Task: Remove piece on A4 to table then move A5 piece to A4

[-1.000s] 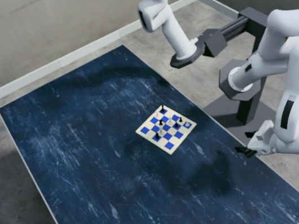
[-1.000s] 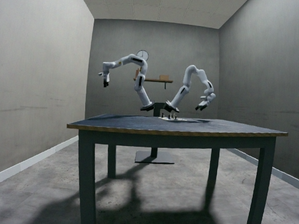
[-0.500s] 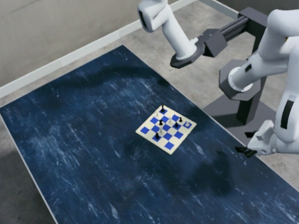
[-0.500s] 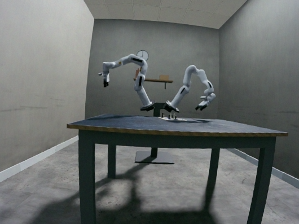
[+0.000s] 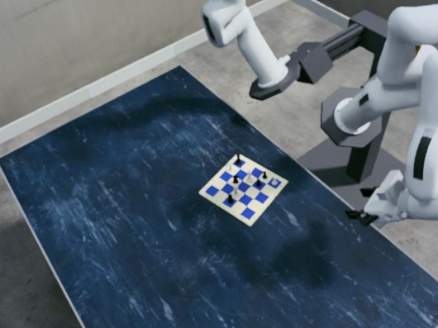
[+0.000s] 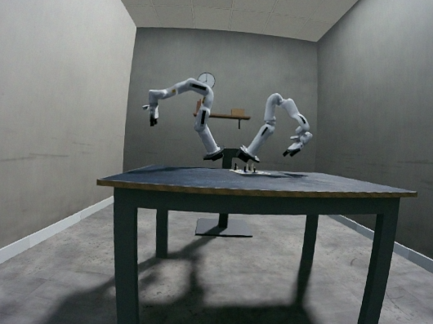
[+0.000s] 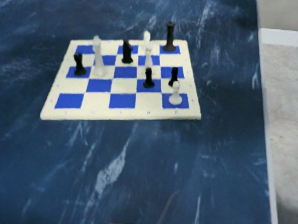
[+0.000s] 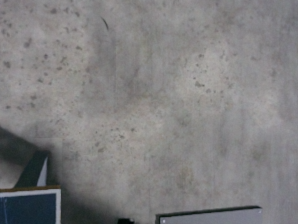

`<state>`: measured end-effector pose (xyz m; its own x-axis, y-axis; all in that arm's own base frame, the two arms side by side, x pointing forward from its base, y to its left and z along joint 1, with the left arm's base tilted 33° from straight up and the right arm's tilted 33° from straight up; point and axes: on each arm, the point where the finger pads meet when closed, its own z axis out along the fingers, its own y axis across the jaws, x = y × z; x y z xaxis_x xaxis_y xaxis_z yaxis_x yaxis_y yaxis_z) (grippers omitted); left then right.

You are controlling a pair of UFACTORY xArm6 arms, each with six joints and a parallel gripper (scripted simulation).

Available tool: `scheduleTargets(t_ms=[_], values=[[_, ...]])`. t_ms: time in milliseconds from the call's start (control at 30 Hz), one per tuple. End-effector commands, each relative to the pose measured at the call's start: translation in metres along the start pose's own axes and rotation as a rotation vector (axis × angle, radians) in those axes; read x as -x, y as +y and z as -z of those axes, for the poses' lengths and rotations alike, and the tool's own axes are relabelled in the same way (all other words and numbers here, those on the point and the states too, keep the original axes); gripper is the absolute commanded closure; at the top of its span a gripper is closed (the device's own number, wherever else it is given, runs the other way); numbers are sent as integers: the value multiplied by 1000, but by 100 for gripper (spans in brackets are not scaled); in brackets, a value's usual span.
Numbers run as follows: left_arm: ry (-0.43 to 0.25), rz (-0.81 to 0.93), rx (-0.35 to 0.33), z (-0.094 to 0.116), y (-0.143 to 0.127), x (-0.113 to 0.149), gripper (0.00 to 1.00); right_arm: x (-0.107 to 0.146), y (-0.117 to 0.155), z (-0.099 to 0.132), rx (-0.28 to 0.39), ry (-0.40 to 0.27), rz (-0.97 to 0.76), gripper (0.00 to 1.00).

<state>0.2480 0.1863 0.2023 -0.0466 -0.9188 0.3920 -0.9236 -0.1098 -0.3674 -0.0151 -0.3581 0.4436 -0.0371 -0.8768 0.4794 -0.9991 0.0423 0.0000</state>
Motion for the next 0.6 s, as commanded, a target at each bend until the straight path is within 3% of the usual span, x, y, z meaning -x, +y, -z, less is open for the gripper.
scheduleTargets(t_ms=[0,300,567], values=[[-3,-2,-2,20,-1,-22,0,-1,0,1,0,4,0,0],[-3,-2,-2,40,-1,-47,0,-1,0,1,0,4,0,0],[-4,-11,17,36,0,-46,0,-1,0,1,0,4,0,0]])
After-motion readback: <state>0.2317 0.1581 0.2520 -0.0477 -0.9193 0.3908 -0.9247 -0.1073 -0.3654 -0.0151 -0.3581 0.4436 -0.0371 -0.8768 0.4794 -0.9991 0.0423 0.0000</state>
